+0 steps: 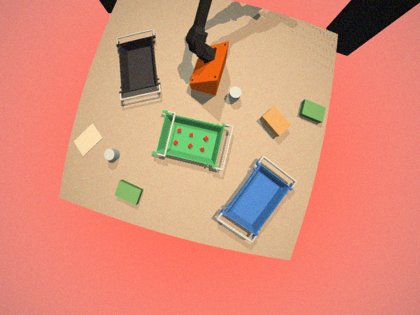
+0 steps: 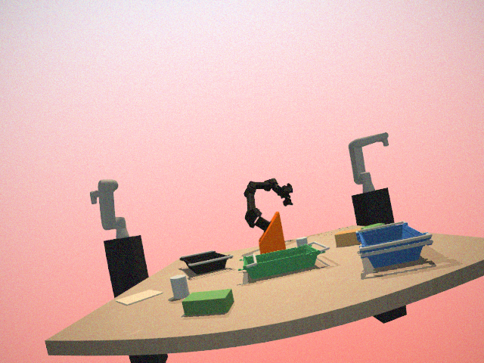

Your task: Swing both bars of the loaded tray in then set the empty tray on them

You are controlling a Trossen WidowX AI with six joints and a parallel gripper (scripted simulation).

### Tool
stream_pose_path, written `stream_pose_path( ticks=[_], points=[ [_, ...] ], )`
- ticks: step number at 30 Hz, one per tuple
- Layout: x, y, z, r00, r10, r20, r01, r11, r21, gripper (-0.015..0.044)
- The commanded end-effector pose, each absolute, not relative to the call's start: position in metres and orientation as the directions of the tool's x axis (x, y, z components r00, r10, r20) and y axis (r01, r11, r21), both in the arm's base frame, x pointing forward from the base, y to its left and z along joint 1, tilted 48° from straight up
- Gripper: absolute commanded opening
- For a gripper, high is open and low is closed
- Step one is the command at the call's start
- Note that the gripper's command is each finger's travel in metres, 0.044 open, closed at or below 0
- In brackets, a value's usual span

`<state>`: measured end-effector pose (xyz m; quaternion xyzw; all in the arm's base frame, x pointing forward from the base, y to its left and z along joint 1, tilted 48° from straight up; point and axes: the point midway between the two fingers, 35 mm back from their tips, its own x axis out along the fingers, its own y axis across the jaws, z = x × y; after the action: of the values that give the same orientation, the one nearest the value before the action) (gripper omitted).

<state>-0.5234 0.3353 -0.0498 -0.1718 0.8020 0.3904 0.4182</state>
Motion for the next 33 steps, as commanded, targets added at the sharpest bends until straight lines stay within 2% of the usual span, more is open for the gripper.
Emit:
stream_pose_path(
  ticks=[1,8,12,23,33],
  points=[
    [-0.523,0.335,-0.050,-0.591,0.051,-0.805,-0.602,0.636,0.483,0.0374],
    [-0.521,0.338,-0.050,-0.588,0.054,-0.807,-0.601,0.638,0.482,0.0190],
    [-0.478,0.383,-0.061,-0.531,0.118,-0.839,-0.579,0.672,0.461,0.0089],
    [-0.337,0.477,-0.090,-0.341,0.223,-0.913,-0.502,0.778,0.377,0.0089],
    [-0.162,0.526,-0.115,-0.098,0.227,-0.969,-0.410,0.878,0.248,0.0089]
  ],
)
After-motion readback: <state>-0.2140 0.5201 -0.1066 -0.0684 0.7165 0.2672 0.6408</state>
